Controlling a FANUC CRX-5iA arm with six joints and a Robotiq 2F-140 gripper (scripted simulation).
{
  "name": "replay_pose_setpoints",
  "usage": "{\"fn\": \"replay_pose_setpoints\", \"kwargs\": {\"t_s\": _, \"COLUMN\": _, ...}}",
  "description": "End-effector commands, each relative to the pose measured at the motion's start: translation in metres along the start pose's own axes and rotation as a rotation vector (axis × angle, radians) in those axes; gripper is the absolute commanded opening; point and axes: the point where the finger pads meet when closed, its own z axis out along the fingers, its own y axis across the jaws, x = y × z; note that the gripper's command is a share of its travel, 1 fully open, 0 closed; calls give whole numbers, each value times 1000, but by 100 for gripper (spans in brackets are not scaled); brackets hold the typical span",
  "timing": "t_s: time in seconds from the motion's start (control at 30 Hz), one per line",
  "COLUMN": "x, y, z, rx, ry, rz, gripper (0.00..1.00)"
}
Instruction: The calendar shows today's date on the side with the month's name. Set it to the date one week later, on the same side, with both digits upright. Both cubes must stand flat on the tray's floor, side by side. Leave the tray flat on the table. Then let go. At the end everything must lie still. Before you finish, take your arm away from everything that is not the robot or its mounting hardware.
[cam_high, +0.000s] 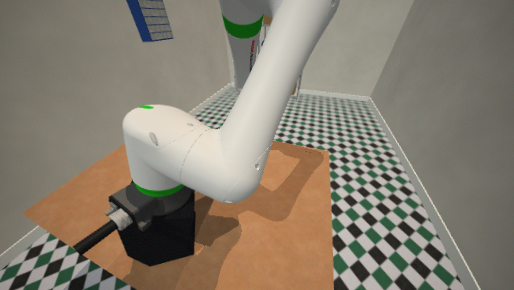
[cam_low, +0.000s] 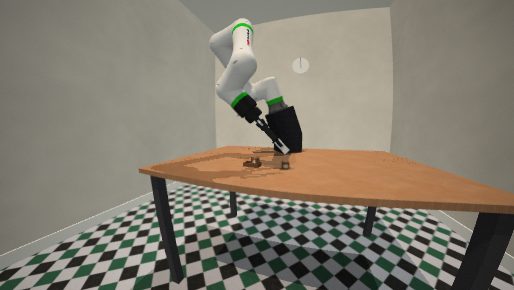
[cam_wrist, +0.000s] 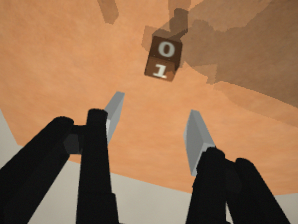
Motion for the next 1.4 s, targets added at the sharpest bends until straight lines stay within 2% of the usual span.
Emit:
{"fn": "replay_pose_setpoints", "kwargs": {"t_s": 0.0, "x": 1, "y": 3, "z": 1, "rx": -12, "ry": 119, "rz": 9, "gripper": 41}}
{"fn": "replay_pose_setpoints", "kwargs": {"t_s": 0.13, "x": -4, "y": -2, "z": -1, "rx": 8, "ry": 212, "rz": -1, "gripper": 41}}
{"fn": "replay_pose_setpoints", "kwargs": {"t_s": 0.5, "x": -4, "y": 1, "z": -1, "rx": -1, "ry": 253, "rz": 5, "gripper": 41}}
{"fn": "replay_pose_setpoints", "kwargs": {"t_s": 0.8, "x": -2, "y": 3, "z": -2, "rx": -9, "ry": 428, "rz": 11, "gripper": 41}}
{"fn": "replay_pose_setpoints", "kwargs": {"t_s": 1.07, "x": -11, "y": -3, "z": 1, "rx": 11, "ry": 481, "rz": -1, "gripper": 41}}
{"fn": "replay_pose_setpoints", "kwargs": {"t_s": 1.37, "x": -12, "y": -1, "z": 2, "rx": 0, "ry": 512, "rz": 3, "gripper": 41}}
